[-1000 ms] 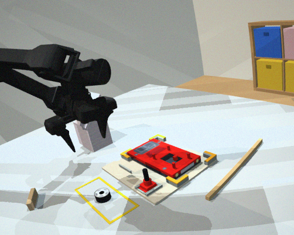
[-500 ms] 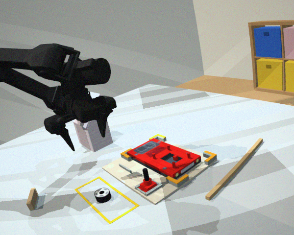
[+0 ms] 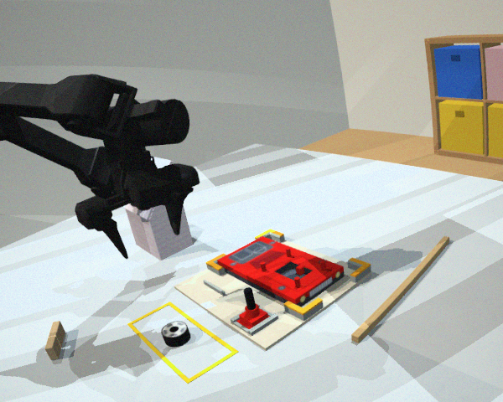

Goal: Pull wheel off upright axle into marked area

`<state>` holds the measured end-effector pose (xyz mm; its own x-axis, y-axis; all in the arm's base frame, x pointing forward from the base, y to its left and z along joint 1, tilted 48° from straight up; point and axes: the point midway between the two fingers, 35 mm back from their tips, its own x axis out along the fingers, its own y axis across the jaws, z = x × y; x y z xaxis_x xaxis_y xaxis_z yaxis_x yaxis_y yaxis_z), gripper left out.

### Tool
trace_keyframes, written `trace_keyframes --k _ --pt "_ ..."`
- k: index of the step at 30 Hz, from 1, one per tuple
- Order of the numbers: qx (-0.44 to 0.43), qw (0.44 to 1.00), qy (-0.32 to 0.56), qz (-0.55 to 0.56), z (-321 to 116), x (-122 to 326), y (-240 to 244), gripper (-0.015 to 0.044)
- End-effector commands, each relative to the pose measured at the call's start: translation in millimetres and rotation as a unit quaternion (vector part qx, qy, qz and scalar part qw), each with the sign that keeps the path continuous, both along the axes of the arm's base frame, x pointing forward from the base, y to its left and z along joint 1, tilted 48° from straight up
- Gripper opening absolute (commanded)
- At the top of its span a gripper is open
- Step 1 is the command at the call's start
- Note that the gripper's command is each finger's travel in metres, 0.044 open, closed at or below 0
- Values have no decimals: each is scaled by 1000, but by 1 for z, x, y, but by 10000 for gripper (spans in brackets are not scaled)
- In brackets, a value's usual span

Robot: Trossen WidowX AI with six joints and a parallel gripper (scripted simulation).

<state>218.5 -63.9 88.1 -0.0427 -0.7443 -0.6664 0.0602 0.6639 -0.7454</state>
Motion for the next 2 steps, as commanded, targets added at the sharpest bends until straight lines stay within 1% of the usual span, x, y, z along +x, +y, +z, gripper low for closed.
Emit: trace_keyframes --k 1,2 --pt "2 1000 1 -2 0 -1 0 440" --pt "2 1000 1 -2 0 -1 0 440"
